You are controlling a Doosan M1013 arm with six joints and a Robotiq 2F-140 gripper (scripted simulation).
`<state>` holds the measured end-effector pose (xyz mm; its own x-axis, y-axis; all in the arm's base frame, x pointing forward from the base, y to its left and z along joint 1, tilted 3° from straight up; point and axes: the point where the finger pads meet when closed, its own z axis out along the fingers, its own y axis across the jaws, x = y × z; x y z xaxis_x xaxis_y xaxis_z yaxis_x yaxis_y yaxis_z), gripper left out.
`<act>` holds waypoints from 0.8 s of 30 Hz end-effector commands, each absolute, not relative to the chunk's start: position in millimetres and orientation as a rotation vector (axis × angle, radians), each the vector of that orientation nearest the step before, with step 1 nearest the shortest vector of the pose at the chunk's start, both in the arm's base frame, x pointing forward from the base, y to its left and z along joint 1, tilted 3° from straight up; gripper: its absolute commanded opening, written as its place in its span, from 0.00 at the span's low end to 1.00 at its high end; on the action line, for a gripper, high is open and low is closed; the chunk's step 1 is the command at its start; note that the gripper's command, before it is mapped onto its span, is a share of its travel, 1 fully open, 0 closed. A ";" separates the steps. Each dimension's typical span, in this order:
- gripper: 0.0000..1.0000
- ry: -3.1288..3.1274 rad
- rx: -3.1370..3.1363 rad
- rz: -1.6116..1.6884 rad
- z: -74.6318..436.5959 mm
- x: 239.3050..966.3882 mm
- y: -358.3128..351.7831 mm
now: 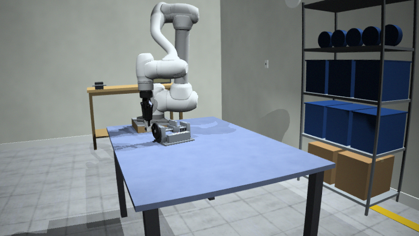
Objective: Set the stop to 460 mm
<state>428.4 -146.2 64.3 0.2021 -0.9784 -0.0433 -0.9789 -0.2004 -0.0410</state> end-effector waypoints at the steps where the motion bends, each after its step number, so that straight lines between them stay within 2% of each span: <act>1: 0.04 1.949 -2.387 0.011 56.0 425.7 -146.3; 24: 0.04 1.949 -2.387 0.011 21.2 439.4 -141.9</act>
<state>435.8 -142.9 24.2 0.2015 -0.9785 -0.0435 -0.9790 -0.1998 -0.0412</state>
